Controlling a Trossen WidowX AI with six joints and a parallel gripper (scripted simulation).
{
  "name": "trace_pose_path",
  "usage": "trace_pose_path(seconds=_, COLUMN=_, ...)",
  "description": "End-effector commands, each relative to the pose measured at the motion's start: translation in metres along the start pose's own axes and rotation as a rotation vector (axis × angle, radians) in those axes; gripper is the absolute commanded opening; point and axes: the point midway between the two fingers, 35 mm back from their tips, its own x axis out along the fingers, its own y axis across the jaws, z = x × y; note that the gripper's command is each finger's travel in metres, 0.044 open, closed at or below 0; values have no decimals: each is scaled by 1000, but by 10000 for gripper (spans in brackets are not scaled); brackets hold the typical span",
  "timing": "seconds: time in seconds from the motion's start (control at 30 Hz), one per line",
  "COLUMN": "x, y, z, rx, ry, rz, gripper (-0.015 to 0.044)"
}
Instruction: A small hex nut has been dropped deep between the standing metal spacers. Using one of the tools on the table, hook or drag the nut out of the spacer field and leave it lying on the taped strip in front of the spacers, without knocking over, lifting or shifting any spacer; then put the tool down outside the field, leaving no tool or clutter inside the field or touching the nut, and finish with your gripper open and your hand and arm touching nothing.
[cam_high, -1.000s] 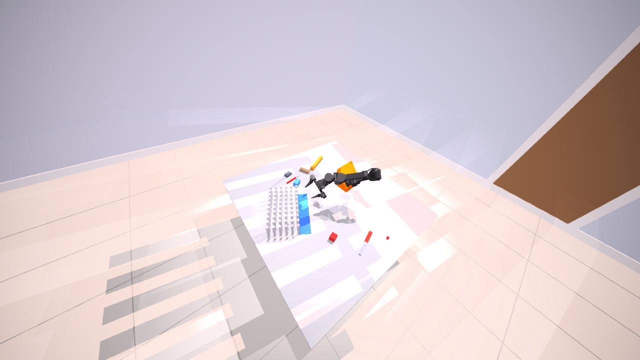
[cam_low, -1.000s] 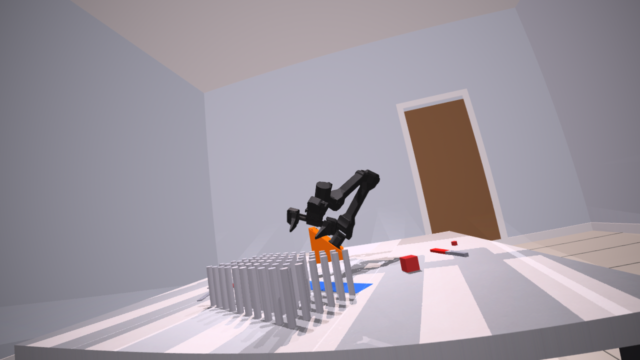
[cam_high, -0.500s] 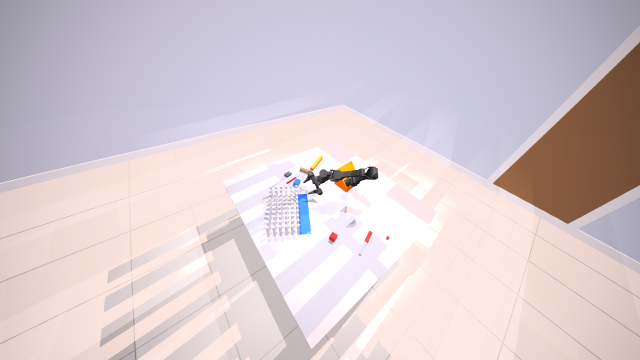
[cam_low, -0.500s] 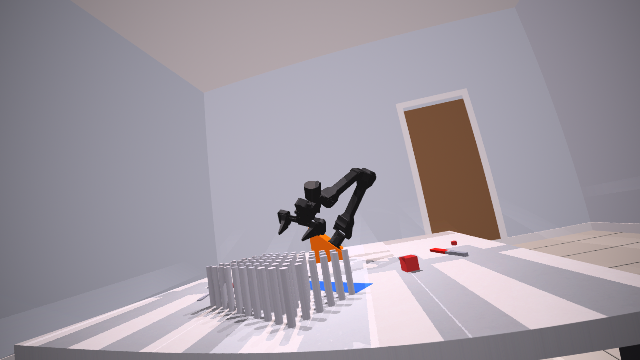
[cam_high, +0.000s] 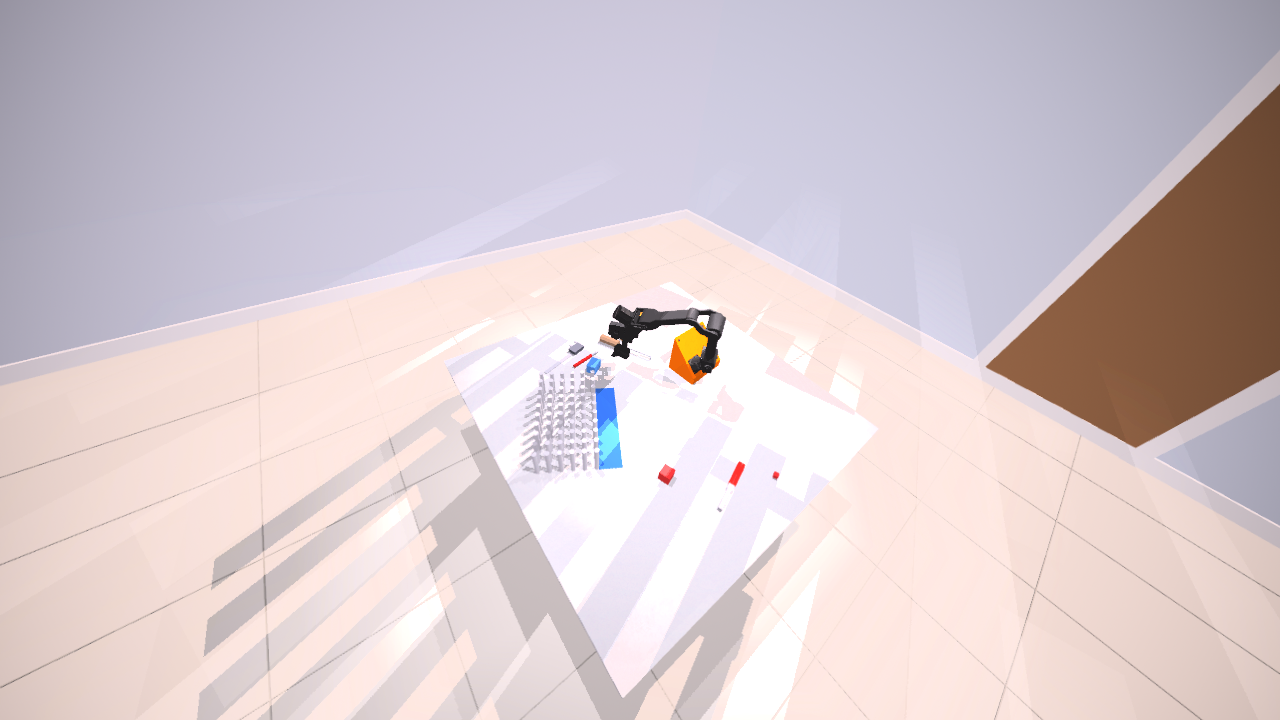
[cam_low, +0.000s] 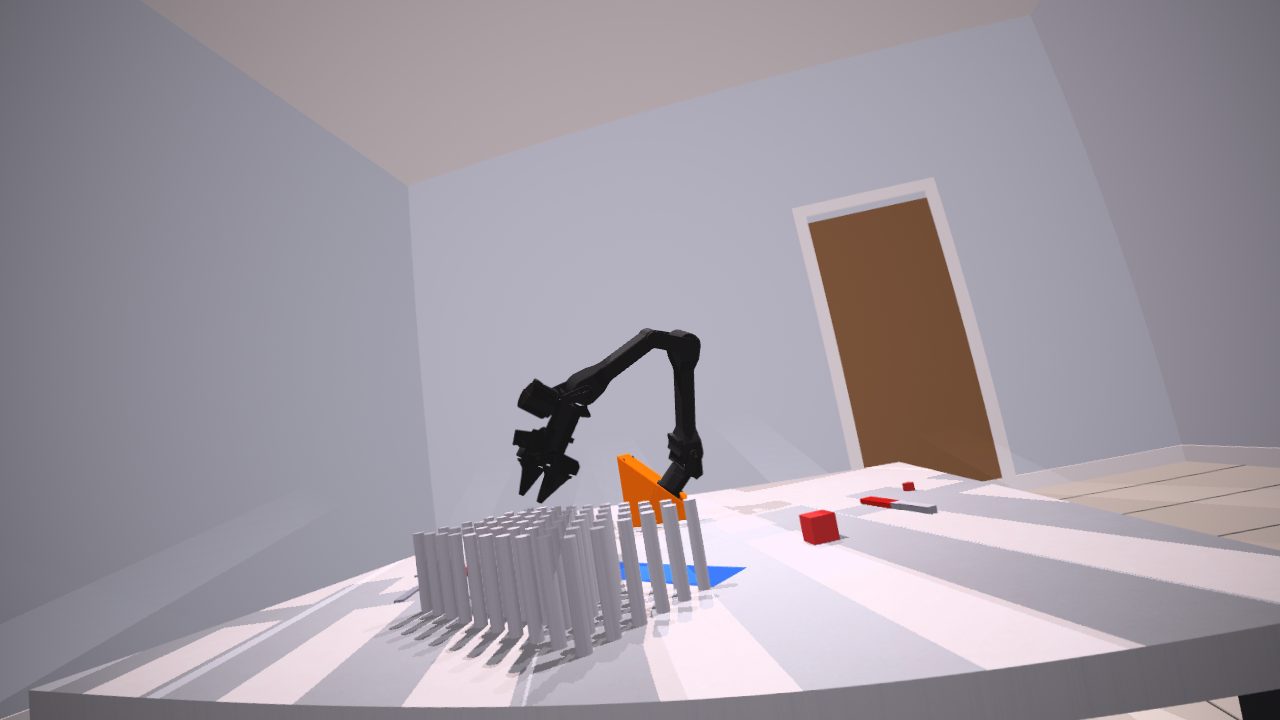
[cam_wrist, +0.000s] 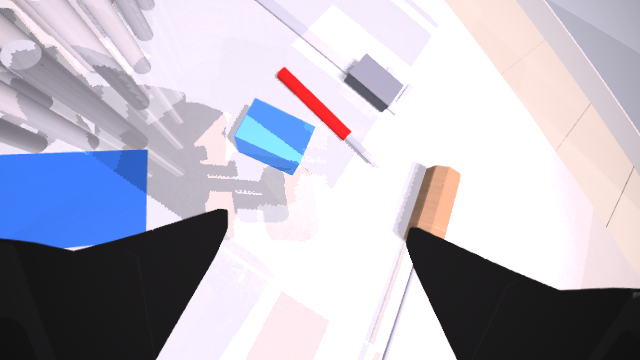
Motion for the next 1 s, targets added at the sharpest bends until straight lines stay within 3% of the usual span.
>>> trace_pose_path(seconds=0.0, x=11, y=-62, z=-39, rx=209, ry=272, rz=-9, gripper=440)
trace_pose_path(seconds=0.23, x=9, y=-104, z=-86, rx=400, ry=550, rz=57, gripper=440)
trace_pose_path(seconds=0.9, x=11, y=-106, z=-84, rx=399, ry=550, rz=56, gripper=440)
trace_pose_path(seconds=0.97, x=11, y=-106, z=-84, rx=399, ry=550, rz=56, gripper=387)
